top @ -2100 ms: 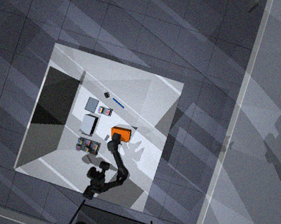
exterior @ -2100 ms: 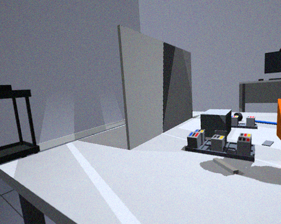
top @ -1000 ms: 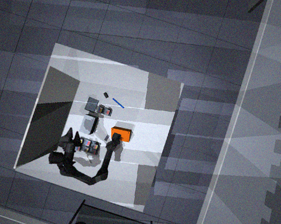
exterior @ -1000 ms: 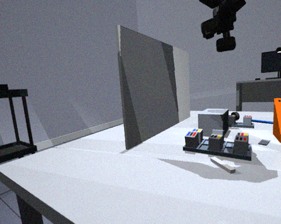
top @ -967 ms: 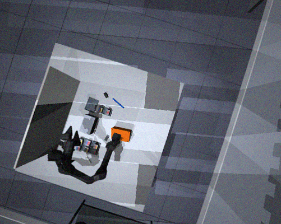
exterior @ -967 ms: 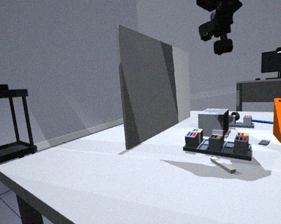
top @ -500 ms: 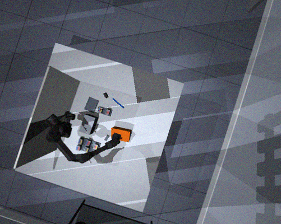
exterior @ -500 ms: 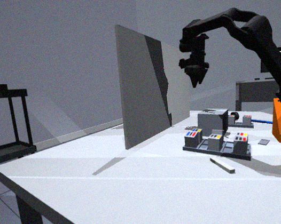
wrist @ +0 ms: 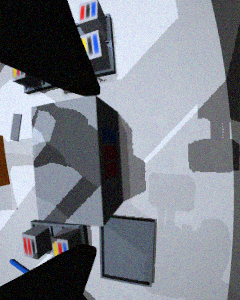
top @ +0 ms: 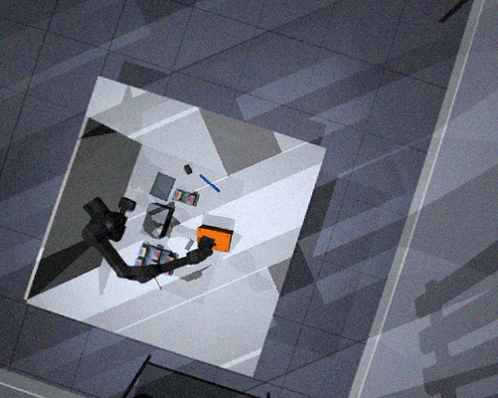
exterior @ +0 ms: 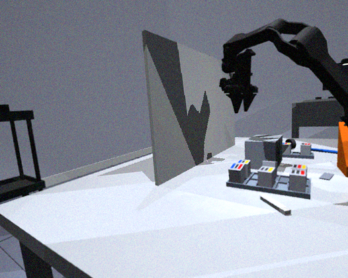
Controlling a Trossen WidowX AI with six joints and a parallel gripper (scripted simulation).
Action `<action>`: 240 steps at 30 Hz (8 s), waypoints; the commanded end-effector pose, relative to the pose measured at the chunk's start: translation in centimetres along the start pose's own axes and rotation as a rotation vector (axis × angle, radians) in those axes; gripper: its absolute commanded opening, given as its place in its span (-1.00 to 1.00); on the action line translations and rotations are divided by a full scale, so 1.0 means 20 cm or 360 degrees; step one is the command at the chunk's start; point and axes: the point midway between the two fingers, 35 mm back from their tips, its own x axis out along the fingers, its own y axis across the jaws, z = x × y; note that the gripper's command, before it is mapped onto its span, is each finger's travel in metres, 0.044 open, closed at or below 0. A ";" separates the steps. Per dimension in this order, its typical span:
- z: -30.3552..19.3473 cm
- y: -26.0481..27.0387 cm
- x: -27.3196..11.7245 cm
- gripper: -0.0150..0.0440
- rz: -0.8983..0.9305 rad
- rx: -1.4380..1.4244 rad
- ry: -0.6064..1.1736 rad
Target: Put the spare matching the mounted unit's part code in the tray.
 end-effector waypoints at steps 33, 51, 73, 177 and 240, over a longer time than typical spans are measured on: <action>-0.73 0.85 0.24 1.00 0.0134 -0.2677 0.0060; -0.77 0.83 0.44 0.53 0.0134 -0.2678 0.0058; -0.76 0.82 0.62 0.53 0.0127 -0.2679 0.0061; -0.58 0.72 0.15 -0.49 0.0114 -0.2672 0.0069; -0.10 -0.86 0.24 -0.49 0.0100 -0.2687 0.0073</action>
